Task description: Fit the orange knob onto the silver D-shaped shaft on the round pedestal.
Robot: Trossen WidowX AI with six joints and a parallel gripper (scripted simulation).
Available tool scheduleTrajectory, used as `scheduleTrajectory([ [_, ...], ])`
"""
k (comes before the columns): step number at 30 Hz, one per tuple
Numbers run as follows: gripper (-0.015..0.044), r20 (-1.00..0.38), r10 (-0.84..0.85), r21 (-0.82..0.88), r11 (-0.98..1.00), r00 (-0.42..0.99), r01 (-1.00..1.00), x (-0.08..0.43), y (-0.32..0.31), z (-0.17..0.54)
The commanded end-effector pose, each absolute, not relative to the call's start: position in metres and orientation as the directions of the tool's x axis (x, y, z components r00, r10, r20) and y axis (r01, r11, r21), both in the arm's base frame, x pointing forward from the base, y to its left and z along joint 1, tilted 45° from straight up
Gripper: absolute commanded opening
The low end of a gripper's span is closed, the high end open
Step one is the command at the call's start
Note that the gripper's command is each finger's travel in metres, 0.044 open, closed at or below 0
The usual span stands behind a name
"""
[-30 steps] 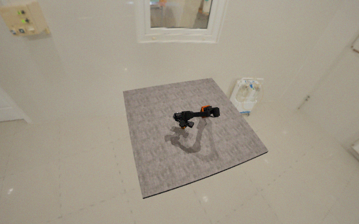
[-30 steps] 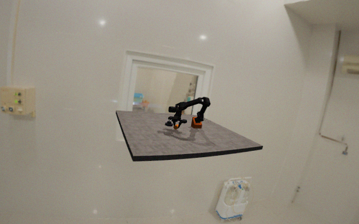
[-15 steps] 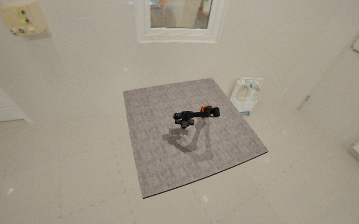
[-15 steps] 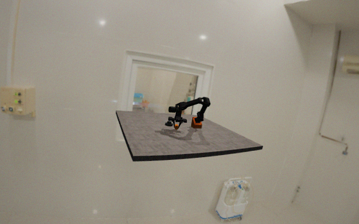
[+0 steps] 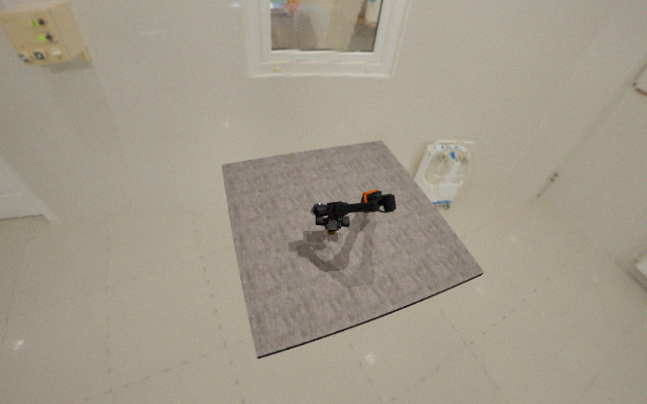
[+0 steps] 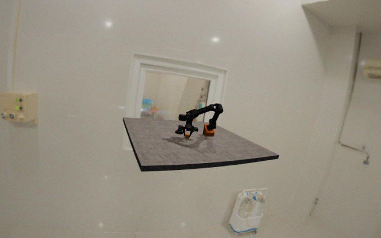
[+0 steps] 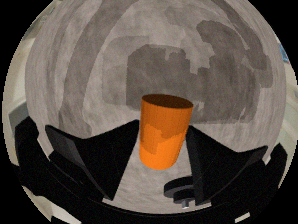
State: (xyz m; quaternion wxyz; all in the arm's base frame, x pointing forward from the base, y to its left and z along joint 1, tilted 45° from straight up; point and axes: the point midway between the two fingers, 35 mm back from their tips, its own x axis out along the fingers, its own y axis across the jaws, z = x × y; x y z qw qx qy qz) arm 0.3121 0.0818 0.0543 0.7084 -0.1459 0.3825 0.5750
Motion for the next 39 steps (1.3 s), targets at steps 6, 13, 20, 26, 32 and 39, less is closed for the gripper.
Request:
scheduleTrajectory([
  [6,0.026,-0.71,0.703,0.232,0.297,0.047,-0.926,0.312,0.081,0.054],
  [13,0.026,-0.71,0.703,0.232,0.297,0.047,-0.926,0.312,0.081,0.054],
  [20,0.026,-0.71,0.703,0.232,0.297,0.047,-0.926,0.312,0.081,0.054],
  [26,0.0391,-0.71,0.703,0.232,0.297,0.047,-0.926,0.312,0.081,0.054],
  [32,0.044,-0.71,0.703,0.232,0.297,0.047,-0.926,0.312,0.081,0.054],
  [39,0.044,-0.712,0.701,0.233,0.297,0.046,-0.926,0.31,0.041,0.094],
])
